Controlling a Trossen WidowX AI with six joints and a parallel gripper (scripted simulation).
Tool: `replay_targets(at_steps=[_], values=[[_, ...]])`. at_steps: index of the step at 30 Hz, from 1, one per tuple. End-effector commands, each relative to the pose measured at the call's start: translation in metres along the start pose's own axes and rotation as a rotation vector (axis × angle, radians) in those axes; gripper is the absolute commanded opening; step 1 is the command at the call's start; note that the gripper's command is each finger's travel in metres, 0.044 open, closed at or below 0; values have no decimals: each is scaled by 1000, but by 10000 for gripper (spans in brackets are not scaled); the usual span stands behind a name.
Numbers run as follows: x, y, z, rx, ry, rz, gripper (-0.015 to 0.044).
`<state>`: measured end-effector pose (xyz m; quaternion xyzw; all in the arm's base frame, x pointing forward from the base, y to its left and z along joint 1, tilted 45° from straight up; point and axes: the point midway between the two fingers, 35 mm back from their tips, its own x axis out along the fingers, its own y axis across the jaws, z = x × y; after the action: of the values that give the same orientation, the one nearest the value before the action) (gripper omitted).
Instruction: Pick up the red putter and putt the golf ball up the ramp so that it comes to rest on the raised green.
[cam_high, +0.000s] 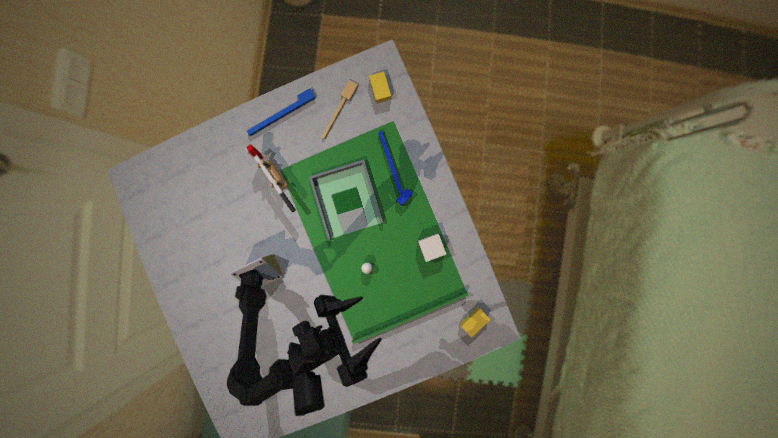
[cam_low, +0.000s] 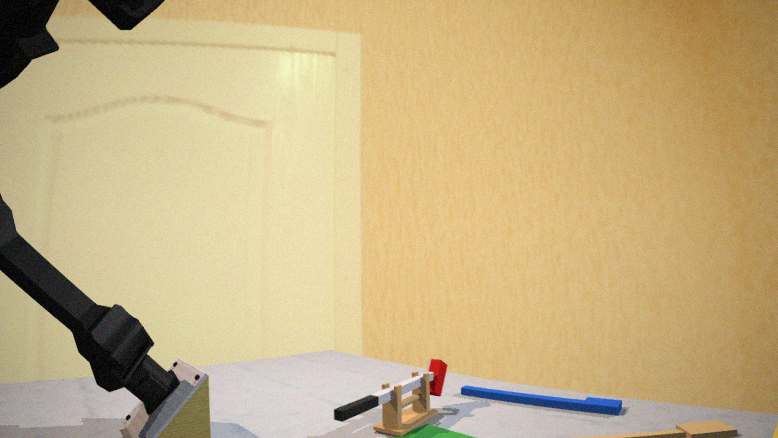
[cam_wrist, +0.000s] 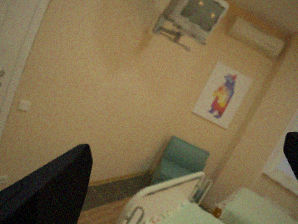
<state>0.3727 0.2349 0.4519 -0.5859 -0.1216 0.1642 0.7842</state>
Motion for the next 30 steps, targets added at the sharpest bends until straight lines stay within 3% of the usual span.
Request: replay_targets(at_steps=[1,9,17,30], values=[[23,72,0,-40,41,186,440],[38,190,-9,-108,129,484,440],[25,308,-25,-115,254,790,440],[-83,481,-72,-341,541,1360,440]])
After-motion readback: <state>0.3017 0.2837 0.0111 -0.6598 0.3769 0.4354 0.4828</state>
